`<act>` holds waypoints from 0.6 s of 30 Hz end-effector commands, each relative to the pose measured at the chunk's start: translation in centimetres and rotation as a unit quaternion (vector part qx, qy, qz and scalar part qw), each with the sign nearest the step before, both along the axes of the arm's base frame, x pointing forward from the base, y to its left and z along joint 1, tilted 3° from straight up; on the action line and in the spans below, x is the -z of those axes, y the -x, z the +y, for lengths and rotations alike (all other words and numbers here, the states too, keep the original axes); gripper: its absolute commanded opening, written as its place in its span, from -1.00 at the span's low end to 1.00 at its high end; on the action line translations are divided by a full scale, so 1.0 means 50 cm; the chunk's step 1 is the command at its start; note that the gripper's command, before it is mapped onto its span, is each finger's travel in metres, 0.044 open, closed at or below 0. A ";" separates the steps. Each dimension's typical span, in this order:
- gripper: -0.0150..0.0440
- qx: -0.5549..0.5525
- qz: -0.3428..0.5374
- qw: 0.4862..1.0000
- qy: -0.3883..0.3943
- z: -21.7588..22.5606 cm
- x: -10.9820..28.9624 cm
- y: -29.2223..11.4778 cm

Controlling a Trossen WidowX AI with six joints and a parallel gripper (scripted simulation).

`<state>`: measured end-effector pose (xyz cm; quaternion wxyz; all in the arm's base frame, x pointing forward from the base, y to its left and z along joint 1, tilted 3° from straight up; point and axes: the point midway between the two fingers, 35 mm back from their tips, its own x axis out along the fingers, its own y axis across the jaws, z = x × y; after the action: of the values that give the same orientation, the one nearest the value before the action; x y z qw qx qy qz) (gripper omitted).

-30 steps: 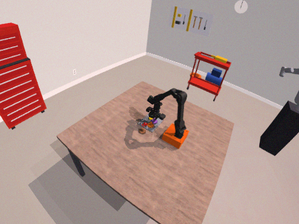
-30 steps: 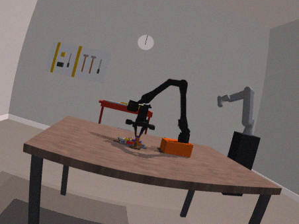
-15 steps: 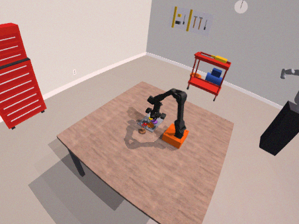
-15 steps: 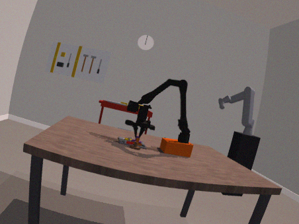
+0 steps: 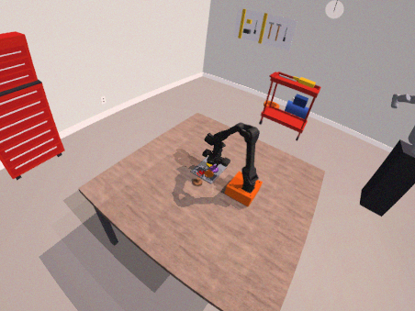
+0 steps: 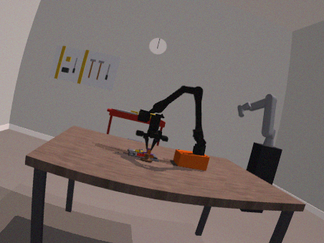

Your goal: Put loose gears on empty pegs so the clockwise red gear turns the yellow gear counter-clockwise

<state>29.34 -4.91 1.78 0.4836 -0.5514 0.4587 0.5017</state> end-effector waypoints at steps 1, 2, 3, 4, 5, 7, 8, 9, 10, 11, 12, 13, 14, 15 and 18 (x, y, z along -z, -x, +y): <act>-0.02 0.011 -0.004 1.000 -0.001 0.000 -0.011 -0.002; -0.02 0.011 -0.004 1.000 -0.001 0.000 -0.018 -0.002; -0.02 0.011 -0.004 1.000 -0.001 0.000 -0.027 -0.001; -0.02 0.011 -0.004 1.000 -0.001 0.000 -0.038 -0.001; -0.02 0.011 -0.004 1.000 -0.001 0.000 -0.050 0.000; -0.02 0.011 -0.004 1.000 -0.001 0.001 -0.082 0.003; -0.02 0.011 -0.004 1.000 -0.001 0.001 -0.093 0.005; -0.02 0.011 -0.004 1.000 -0.001 0.001 -0.097 0.005; -0.02 0.011 -0.004 1.000 -0.001 0.001 -0.097 0.005; -0.02 0.011 -0.004 1.000 -0.001 0.001 -0.097 0.005; -0.02 0.011 -0.004 1.000 -0.001 0.001 -0.097 0.005; 0.07 0.009 0.000 1.000 -0.001 0.001 -0.085 0.007; 0.16 0.009 0.000 1.000 -0.001 0.001 -0.101 0.009; 0.25 0.010 0.000 1.000 -0.001 0.002 -0.128 0.013; 0.52 0.009 0.000 1.000 -0.001 0.005 -0.178 0.023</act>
<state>28.07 -4.69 7.70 0.4810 -0.5356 0.4710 0.5098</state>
